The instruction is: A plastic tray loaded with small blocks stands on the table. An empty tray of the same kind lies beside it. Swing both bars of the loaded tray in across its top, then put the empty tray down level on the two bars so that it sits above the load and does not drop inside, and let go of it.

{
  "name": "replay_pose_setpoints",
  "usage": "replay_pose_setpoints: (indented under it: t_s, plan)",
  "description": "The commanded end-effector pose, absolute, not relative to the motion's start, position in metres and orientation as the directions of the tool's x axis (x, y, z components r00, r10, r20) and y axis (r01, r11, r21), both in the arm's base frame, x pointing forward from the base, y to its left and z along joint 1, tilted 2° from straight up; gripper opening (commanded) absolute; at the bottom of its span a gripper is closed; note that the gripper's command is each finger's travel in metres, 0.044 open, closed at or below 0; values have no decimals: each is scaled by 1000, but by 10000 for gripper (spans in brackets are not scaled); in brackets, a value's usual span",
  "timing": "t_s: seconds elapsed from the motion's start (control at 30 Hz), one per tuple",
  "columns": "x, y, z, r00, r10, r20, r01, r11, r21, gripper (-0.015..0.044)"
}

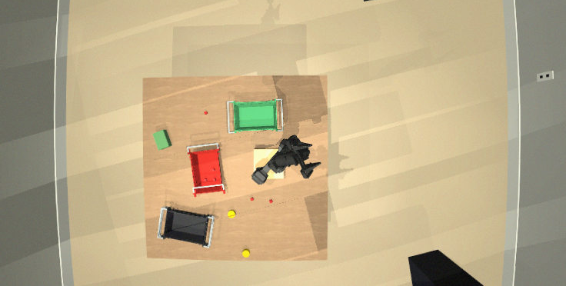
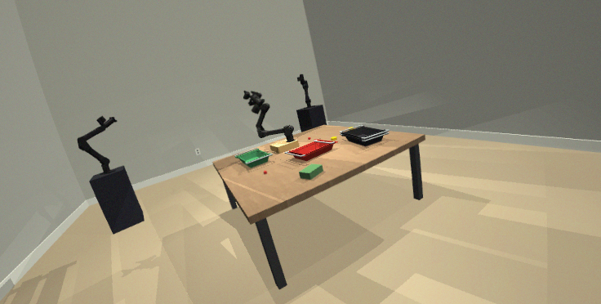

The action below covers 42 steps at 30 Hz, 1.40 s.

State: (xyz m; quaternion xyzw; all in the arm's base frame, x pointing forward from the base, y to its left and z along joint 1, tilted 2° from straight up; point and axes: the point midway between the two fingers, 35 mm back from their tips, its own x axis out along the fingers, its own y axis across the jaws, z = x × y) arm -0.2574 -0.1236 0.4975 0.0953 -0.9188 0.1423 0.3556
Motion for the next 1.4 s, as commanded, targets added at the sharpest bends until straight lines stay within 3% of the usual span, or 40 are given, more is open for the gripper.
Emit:
replay_pose_setpoints:
  t_s: [0.0, 0.37, 0.63, 0.87, 1.17, 1.37]
  plan:
    - [-257, -124, 498, -729, -74, 681, -276, 941, -194, 374]
    - [-241, -102, 521, -673, -25, 740, -268, 940, -212, 90]
    - [-159, -29, 594, -394, 159, 905, -229, 937, -264, 90]
    - [-59, 23, 633, -73, 285, 956, -196, 936, -294, 90]
    - [88, 61, 639, 363, 347, 865, -150, 938, -313, 90]
    - [180, 58, 620, 607, 291, 740, -51, 943, -329, 90]
